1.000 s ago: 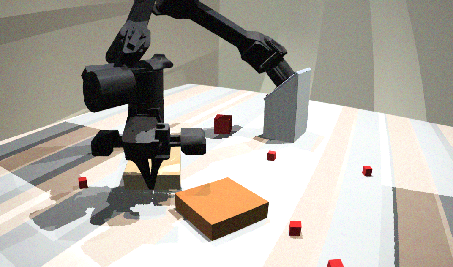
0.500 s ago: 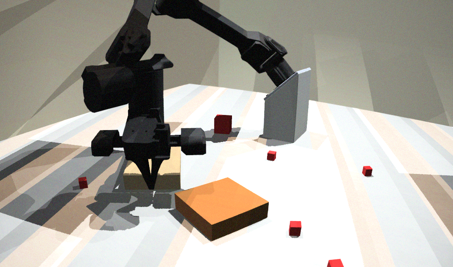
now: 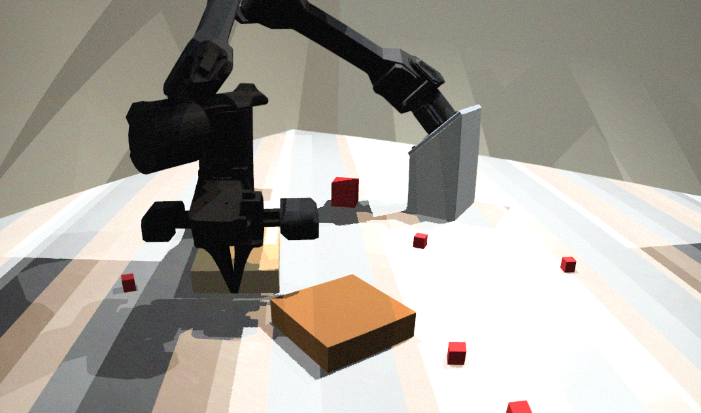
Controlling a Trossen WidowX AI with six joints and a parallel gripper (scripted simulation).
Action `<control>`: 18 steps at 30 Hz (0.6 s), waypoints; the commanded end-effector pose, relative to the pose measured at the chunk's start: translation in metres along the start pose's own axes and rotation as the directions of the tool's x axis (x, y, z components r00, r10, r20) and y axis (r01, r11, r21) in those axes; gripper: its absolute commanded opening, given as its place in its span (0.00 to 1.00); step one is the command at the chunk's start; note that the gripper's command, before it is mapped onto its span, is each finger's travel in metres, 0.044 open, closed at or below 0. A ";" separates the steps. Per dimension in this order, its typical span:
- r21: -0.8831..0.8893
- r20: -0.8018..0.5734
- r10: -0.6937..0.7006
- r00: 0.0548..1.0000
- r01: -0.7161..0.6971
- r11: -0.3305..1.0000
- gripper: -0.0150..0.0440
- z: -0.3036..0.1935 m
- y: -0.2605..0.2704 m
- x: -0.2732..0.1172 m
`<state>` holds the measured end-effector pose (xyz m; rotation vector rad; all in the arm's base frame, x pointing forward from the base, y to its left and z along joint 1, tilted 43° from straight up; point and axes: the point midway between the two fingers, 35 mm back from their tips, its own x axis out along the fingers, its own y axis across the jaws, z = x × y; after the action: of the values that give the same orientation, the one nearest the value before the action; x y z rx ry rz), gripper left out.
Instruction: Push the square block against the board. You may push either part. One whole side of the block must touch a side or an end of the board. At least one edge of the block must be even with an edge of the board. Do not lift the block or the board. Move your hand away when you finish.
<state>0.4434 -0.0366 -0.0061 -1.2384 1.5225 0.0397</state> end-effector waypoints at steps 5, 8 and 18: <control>-0.001 -0.009 0.002 1.000 -0.002 1.000 0.25 0.004 -0.001 0.002; 0.000 -0.009 0.002 1.000 -0.002 1.000 0.25 0.009 -0.001 0.002; 0.000 -0.008 0.002 1.000 -0.002 1.000 0.25 0.025 -0.002 0.002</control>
<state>0.4588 -0.0282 -0.0165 -1.2333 1.5360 0.0404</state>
